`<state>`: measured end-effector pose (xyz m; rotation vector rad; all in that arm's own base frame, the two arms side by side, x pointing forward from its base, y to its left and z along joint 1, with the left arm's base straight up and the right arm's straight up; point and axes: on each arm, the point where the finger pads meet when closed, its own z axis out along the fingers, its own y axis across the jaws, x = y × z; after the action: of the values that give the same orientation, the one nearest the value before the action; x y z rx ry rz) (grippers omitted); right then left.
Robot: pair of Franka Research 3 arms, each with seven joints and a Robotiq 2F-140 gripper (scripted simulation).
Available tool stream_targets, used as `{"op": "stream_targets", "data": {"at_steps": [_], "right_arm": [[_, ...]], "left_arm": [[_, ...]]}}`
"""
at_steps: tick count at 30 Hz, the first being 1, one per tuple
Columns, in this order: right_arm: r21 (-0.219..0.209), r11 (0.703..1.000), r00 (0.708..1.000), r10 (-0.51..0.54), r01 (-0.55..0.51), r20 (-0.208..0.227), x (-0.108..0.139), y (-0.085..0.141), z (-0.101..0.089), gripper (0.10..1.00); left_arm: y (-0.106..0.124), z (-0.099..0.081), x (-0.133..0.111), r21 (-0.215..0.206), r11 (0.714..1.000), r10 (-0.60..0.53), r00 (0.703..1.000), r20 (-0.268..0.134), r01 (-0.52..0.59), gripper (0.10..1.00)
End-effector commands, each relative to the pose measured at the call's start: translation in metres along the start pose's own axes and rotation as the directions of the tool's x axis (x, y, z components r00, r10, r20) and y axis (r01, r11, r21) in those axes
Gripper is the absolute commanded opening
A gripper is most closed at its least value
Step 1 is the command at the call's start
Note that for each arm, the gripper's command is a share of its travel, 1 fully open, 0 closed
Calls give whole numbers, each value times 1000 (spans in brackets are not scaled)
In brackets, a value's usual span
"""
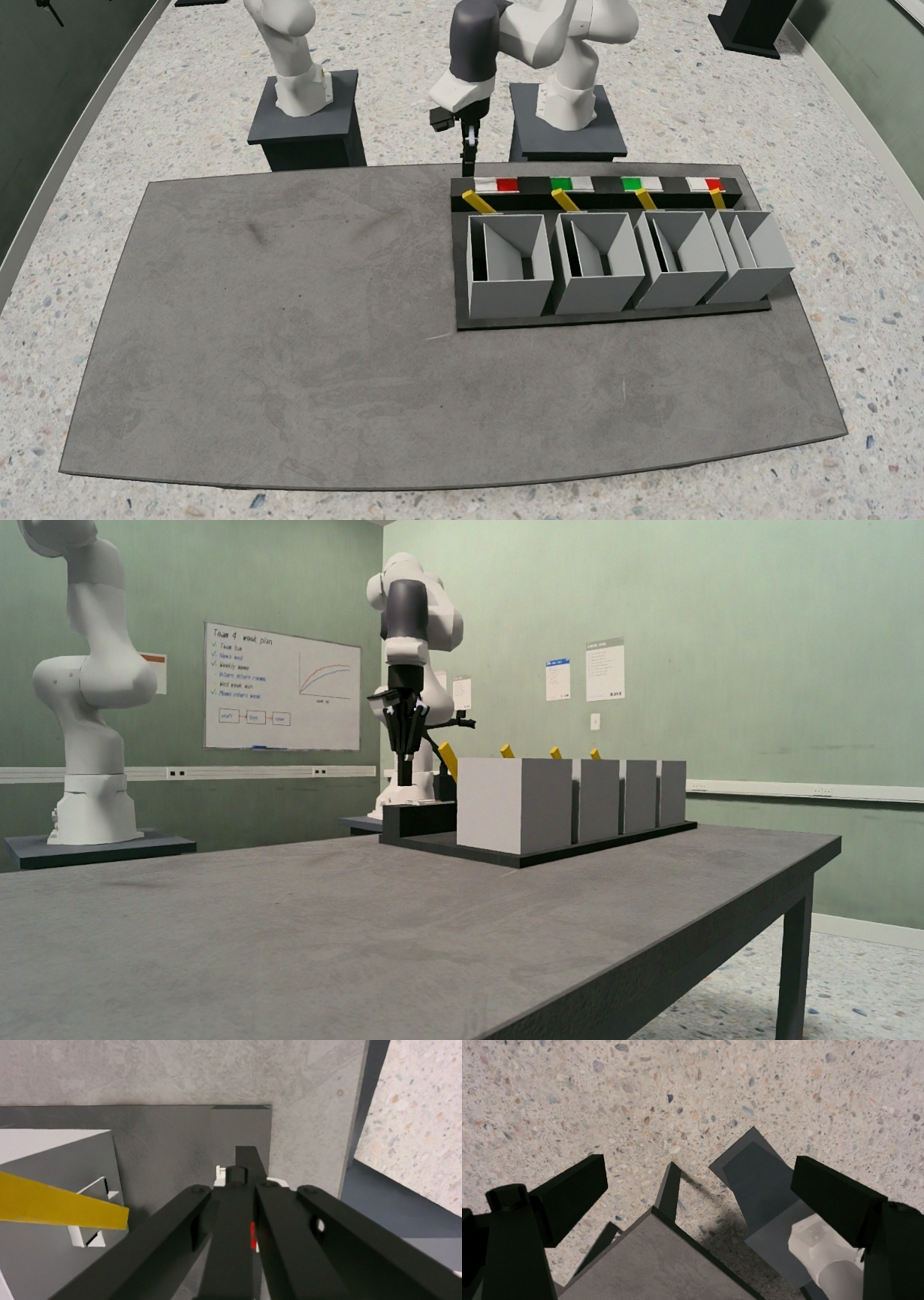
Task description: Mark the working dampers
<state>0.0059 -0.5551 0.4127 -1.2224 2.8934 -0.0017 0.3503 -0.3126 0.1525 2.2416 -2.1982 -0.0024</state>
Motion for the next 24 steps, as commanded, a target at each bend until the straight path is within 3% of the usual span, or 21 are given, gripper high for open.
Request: {"op": "stream_targets", "data": {"at_steps": [1, 24], "right_arm": [[-1, 1000, 1000, 4, -4, 0, 0, 1, 0, 1000], [-1, 1000, 1000, 4, -4, 0, 0, 1, 0, 1000]], "left_arm": [[-1, 1, 0, 2, 1000, -5, 1000, 0, 5, 99], [-2, 8, 0, 3, 1000, -5, 1000, 0, 5, 99]]}}
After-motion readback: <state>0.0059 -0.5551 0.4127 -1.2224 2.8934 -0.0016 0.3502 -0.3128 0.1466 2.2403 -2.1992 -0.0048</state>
